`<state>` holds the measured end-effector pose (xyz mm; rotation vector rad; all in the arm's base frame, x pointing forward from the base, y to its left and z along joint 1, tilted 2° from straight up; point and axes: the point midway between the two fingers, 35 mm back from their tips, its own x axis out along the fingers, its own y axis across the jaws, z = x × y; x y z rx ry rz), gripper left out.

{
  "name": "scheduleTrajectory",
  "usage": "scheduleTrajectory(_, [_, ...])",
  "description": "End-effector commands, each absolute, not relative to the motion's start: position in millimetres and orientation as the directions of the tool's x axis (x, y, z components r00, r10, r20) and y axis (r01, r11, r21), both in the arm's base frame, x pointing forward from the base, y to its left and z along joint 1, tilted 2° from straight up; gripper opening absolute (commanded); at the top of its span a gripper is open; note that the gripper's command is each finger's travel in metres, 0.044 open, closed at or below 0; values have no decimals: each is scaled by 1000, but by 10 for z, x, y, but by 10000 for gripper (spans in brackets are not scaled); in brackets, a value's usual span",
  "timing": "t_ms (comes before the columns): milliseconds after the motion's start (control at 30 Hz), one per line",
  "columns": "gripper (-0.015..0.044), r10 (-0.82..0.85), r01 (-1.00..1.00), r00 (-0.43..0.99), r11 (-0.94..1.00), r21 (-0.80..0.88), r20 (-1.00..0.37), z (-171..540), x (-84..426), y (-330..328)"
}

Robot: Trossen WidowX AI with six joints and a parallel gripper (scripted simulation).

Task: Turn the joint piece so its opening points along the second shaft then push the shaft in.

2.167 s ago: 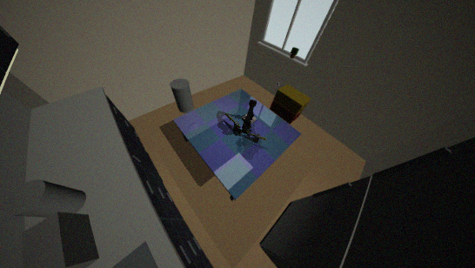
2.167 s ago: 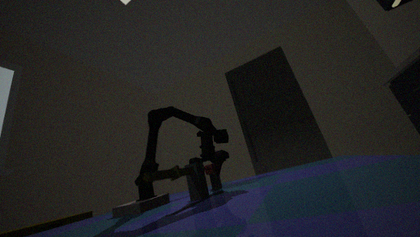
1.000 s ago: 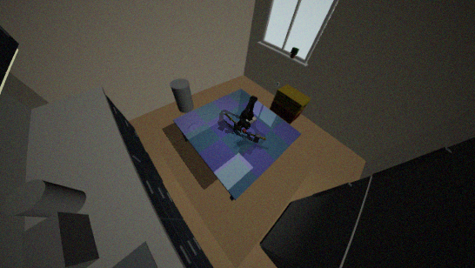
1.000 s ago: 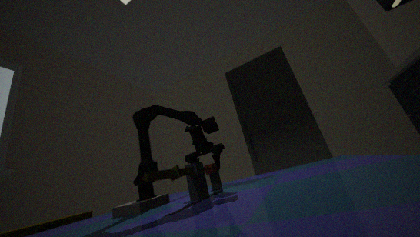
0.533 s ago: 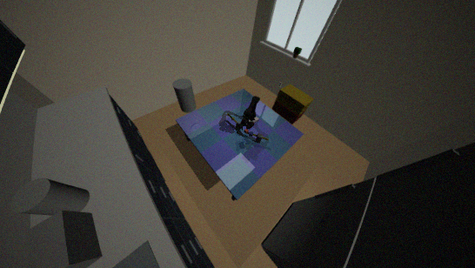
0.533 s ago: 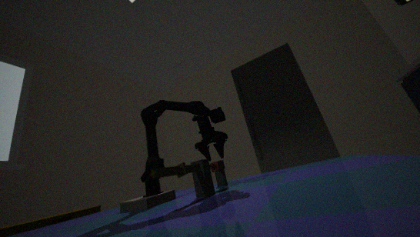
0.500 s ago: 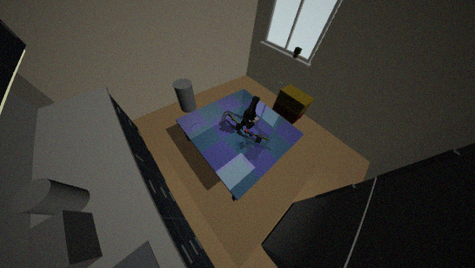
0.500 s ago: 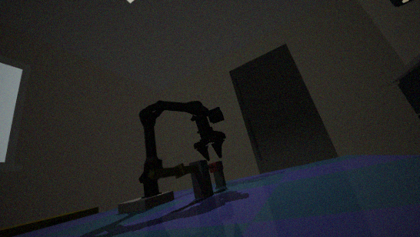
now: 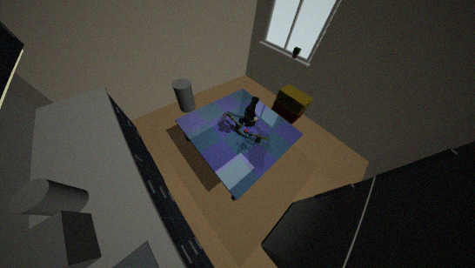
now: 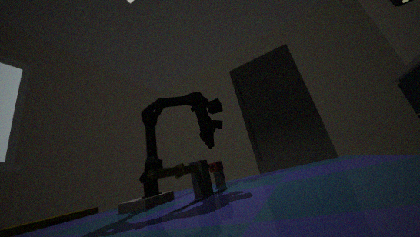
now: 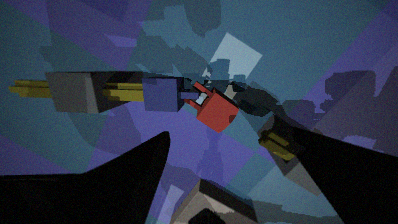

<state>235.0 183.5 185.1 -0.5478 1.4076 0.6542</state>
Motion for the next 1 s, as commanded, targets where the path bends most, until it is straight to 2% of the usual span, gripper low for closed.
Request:
scheduleTrajectory(0, [440, 62, -606, 46, 795, 22, -997, 1967, 2330, 1832])
scheduleTrajectory(233, [440, 21, -409, 57, 912, -4, -998, 2203, 2278, 1811])
scheduleTrajectory(433, [440, 16, -385, 57, 923, -8, -998, 2219, 2276, 1792])
scheduleTrajectory(700, [440, -16, -188, 36, 982, -22, -999, 1906, 2354, 1120])
scheduleTrajectory(833, [440, -16, -178, 35, 984, -22, -999, 1897, 2353, 1104])
scheduleTrajectory(967, [440, -11, -75, 34, 997, -13, -999, 1884, 2354, 1101])
